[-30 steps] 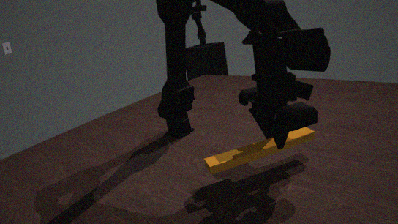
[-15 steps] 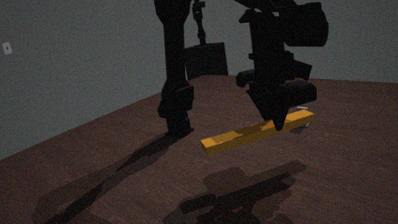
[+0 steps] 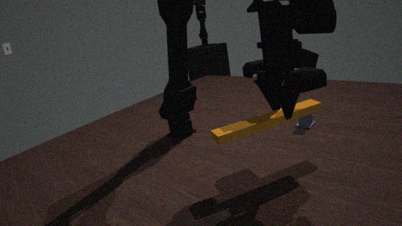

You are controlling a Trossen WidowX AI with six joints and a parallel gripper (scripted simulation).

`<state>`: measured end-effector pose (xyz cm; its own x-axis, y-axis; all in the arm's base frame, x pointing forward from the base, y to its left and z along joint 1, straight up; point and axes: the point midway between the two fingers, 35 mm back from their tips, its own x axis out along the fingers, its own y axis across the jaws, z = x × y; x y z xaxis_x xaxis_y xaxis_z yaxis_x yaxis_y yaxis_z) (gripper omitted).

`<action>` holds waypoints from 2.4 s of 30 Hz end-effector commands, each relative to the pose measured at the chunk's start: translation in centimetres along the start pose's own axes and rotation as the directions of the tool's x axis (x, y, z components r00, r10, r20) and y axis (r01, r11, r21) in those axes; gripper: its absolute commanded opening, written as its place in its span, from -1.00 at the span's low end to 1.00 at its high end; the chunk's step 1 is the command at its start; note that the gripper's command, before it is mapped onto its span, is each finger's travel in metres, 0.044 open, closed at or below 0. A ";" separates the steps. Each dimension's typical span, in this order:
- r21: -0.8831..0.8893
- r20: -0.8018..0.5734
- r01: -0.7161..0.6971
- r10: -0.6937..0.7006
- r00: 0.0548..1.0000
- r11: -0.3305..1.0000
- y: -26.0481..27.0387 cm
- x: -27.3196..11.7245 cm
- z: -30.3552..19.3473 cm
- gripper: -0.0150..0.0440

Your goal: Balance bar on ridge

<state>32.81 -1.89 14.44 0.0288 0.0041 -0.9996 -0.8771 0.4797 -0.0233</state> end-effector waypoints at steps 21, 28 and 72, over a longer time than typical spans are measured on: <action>-0.194 0.002 0.000 0.000 1.000 0.981 3.1 -0.2 8.3 -0.49; -0.249 0.004 0.000 0.001 1.000 0.968 4.4 -0.3 10.6 -0.49; -0.463 0.011 -0.003 0.009 1.000 0.887 12.8 1.1 18.6 -0.49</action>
<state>30.51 20.56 13.97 0.0250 0.0221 -0.9994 -0.9996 0.0144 -0.0246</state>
